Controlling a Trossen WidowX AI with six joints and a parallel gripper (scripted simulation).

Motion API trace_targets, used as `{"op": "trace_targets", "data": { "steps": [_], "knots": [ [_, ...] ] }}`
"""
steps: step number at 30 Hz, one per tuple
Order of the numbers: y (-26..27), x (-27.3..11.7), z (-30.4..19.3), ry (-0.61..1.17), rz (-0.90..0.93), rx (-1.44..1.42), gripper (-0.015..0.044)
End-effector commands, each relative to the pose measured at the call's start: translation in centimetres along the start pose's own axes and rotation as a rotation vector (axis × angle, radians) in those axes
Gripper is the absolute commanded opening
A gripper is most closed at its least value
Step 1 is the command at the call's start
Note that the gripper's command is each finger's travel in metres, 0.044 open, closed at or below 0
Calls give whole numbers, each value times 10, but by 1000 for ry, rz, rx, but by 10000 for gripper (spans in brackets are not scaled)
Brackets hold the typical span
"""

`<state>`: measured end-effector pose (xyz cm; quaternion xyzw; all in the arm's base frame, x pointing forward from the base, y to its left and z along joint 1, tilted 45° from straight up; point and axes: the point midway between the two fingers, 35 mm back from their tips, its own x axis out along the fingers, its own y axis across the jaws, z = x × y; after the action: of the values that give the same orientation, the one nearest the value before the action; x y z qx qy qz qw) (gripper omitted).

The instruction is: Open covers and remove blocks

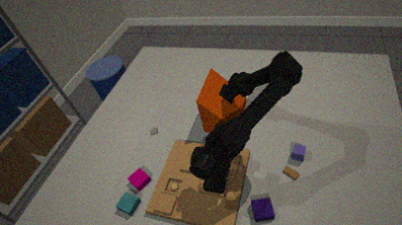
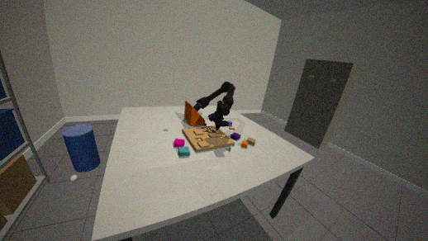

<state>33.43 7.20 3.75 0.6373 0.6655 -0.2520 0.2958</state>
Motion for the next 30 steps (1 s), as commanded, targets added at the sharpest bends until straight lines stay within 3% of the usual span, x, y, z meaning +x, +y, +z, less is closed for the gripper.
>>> {"op": "trace_targets", "data": {
  "steps": [1, 30],
  "knots": [
    [-1, 5, -1, 6, -3, 5, 0],
    [4, 25, -4, 9, -3, 5, 0]
  ]
}}
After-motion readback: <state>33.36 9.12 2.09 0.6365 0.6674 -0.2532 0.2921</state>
